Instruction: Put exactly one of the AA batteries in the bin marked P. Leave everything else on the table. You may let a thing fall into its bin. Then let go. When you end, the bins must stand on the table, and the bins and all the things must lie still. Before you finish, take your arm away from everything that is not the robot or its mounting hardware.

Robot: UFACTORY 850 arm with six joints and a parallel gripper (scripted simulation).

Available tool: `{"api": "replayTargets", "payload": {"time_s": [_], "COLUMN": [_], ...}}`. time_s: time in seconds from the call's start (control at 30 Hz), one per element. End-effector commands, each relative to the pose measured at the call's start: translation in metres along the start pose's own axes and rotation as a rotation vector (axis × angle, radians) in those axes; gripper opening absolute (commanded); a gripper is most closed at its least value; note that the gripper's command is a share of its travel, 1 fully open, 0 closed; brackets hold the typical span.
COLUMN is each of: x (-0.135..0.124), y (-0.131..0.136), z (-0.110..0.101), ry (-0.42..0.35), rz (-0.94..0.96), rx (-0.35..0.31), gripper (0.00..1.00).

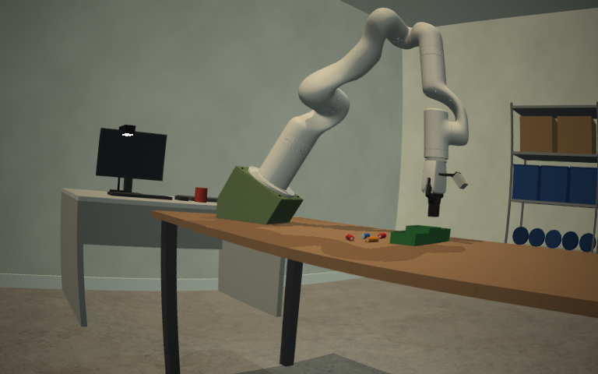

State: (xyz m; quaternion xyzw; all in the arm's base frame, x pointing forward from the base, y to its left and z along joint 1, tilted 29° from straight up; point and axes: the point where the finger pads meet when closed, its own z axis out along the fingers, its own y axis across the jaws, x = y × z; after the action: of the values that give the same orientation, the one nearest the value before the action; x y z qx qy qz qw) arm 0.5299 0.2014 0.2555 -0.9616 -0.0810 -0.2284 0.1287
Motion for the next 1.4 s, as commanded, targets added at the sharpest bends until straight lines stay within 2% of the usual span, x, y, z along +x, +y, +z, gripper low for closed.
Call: {"api": "replayTargets", "payload": {"time_s": [0.0, 0.27, 0.93, 1.13, 1.37], "x": [0.002, 0.002, 0.001, 0.001, 0.001], "y": [-0.02, -0.02, -0.02, -0.02, -0.02], "z": [0.0, 0.0, 0.048, 0.059, 0.059], "ry": [-0.019, -0.019, -0.019, -0.019, -0.019], "rz": [0.002, 0.002, 0.002, 0.002, 0.002], "rx": [-0.012, -0.012, -0.012, -0.012, -0.012], "gripper": [0.07, 0.07, 0.07, 0.07, 0.07]}}
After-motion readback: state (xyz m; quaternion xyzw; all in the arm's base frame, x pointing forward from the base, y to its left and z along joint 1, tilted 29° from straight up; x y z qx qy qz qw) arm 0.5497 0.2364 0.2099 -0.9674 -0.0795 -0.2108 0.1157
